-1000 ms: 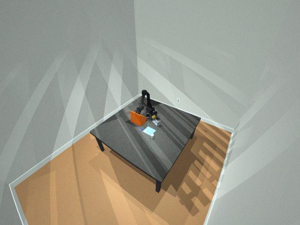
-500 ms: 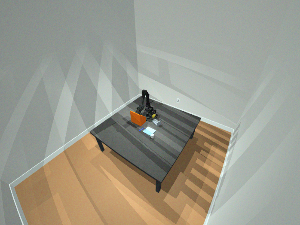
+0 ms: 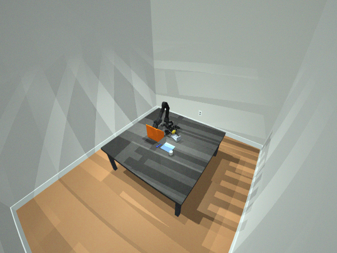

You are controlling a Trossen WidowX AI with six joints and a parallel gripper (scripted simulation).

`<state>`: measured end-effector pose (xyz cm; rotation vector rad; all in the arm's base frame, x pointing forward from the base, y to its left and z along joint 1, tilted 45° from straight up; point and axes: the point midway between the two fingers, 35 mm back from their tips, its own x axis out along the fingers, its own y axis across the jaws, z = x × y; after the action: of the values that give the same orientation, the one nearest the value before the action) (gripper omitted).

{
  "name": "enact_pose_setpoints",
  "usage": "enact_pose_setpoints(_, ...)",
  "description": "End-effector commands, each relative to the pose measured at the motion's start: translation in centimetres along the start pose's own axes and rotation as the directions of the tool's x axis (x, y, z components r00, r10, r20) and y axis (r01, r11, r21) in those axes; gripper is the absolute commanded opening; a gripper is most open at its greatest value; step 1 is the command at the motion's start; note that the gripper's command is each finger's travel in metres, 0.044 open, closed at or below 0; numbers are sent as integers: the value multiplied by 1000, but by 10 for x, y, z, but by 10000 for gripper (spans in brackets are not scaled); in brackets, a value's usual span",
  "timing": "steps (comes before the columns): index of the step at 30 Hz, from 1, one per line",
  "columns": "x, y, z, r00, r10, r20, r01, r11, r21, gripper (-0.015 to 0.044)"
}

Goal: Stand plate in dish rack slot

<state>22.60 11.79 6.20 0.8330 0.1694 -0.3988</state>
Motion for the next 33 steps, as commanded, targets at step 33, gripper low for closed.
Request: enact_pose_setpoints(33, 27, -8, -19, 1000, 7, -6, -7, 1000, 15, 0)
